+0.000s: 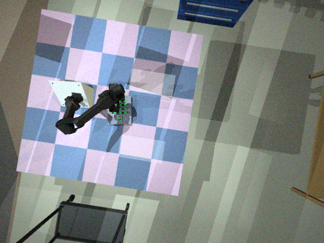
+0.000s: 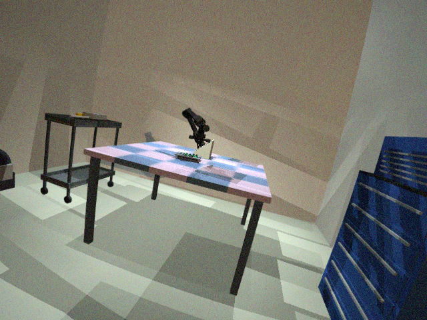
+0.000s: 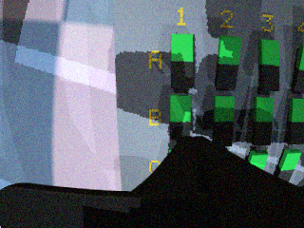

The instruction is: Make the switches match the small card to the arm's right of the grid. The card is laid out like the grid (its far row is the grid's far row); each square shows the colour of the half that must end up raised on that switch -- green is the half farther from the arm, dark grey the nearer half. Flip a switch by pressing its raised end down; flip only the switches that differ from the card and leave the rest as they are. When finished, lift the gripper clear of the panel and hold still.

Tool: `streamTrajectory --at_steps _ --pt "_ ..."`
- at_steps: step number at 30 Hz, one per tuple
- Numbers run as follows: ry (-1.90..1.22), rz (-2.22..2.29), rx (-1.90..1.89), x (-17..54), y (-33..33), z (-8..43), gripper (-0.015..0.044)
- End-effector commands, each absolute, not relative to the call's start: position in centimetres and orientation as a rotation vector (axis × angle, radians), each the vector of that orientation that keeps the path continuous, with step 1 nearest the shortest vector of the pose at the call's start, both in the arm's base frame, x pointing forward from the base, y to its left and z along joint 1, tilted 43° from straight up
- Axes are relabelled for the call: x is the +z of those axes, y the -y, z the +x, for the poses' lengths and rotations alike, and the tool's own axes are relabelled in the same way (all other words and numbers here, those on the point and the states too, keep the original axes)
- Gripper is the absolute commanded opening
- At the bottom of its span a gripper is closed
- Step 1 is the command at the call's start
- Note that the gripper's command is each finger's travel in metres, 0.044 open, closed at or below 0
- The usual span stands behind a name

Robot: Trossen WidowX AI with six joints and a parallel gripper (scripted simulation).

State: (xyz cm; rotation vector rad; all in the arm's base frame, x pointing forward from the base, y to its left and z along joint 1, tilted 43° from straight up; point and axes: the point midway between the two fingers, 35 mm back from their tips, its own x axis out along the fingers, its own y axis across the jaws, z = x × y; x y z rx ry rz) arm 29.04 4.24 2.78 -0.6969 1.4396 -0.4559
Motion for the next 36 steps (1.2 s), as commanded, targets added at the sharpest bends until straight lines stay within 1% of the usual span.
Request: streamTrajectory --at_steps 1,4,7,12,36 --pt "-1.456 -0.692 -0.466 3.4 -3.6 28.5 0.0000" --pt "-1.456 -0.693 -0.467 4.9 -1.9 27.4 0.0000" --pt "-1.456 -0.693 -0.467 5.0 -1.7 27.3 0.0000" --pt "-1.433 -0.698 -0.458 2.6 0.5 27.5 0.0000" --pt "-1.431 -0.699 -0.459 0.7 2.3 27.7 0.0000"
